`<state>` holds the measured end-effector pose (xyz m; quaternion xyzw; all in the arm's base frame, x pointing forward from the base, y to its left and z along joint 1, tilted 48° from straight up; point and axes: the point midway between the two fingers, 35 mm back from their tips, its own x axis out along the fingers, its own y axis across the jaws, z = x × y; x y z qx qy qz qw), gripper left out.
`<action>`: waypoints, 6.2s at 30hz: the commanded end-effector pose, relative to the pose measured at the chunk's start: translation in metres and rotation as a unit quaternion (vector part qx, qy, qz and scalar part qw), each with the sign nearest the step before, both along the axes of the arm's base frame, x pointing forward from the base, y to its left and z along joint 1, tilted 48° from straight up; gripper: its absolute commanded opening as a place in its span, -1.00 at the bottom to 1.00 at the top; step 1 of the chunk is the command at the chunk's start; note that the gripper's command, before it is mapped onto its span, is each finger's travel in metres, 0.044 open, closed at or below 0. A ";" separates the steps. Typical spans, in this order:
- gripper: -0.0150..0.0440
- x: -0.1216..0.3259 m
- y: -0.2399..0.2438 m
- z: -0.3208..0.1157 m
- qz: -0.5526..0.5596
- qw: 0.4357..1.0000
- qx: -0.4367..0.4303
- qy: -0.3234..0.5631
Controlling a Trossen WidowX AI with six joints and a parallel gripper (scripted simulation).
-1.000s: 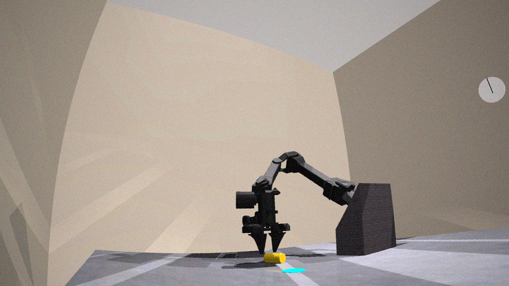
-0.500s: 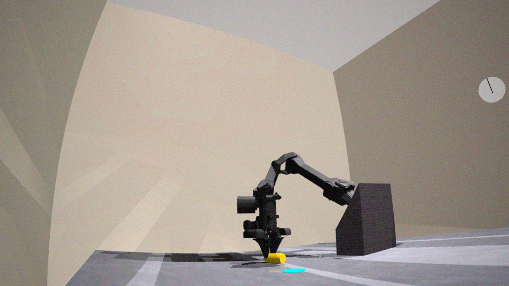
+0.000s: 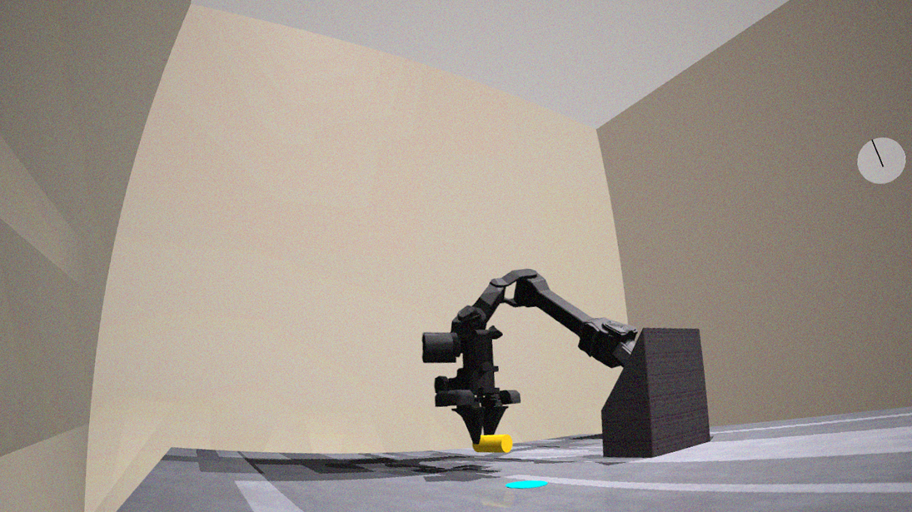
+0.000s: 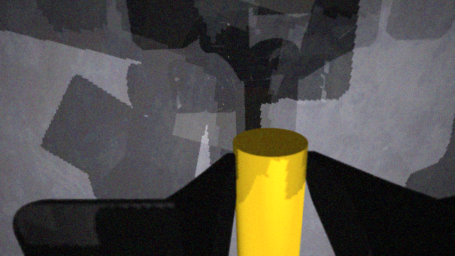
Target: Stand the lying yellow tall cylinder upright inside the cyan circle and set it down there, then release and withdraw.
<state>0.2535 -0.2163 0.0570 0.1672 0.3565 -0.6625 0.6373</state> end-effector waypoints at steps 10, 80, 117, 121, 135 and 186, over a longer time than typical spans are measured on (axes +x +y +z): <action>-0.14 0.006 0.029 0.030 -0.002 1.000 -0.003 -0.004; -0.14 0.073 0.142 -0.035 0.479 0.718 0.099 0.495; -0.14 0.084 0.194 -0.089 0.633 0.350 0.120 0.681; -0.14 0.084 0.194 -0.089 0.635 0.349 0.124 0.677; -0.14 0.077 0.188 -0.097 0.661 0.346 0.159 0.646; -0.14 0.061 0.179 -0.117 0.761 0.330 0.241 0.504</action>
